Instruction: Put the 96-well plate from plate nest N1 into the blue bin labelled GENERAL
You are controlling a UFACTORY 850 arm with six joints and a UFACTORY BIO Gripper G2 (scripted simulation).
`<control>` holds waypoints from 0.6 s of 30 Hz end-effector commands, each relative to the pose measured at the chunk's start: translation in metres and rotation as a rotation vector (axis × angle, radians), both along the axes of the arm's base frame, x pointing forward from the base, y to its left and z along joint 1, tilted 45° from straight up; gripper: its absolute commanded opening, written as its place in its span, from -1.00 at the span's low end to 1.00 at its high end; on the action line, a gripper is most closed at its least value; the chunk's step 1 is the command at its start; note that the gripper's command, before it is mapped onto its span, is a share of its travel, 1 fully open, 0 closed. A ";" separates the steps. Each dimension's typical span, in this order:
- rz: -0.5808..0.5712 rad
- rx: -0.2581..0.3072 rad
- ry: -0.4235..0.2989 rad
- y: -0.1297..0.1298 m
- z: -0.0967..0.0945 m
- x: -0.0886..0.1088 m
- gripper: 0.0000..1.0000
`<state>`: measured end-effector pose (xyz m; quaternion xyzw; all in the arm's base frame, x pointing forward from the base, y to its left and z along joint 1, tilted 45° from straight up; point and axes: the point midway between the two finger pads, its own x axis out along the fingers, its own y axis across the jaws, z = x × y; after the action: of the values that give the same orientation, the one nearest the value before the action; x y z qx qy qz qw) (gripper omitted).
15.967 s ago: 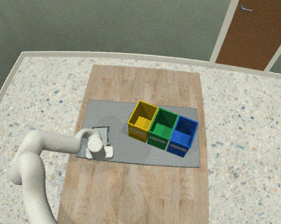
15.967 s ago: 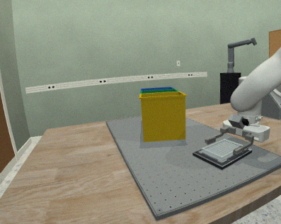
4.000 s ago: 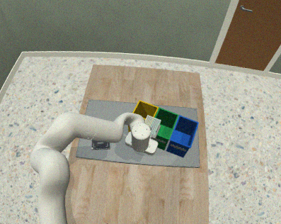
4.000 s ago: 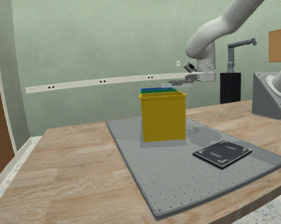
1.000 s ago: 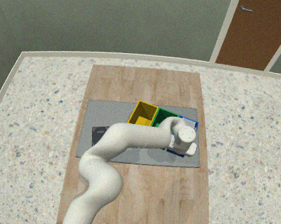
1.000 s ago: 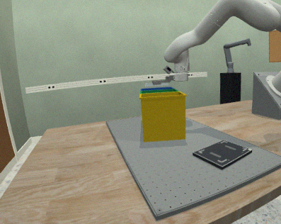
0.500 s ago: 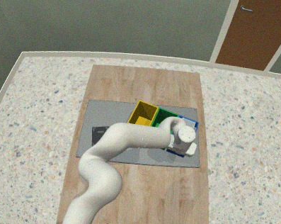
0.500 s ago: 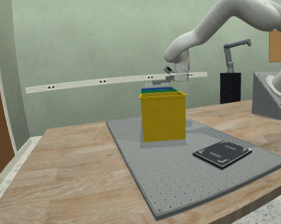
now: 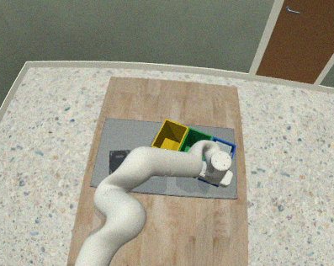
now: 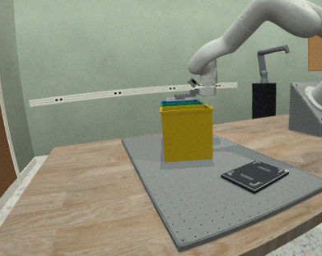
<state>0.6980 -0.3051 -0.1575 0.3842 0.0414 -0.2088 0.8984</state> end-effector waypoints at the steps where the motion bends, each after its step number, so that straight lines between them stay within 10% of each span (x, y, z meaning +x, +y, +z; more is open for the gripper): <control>1: -0.001 -0.001 -0.002 0.005 -0.005 0.002 -1.00; 18: -0.001 -0.001 -0.002 0.013 -0.013 0.003 -1.00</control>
<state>0.6999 -0.2913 -0.1711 0.3842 0.0413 -0.2088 0.8984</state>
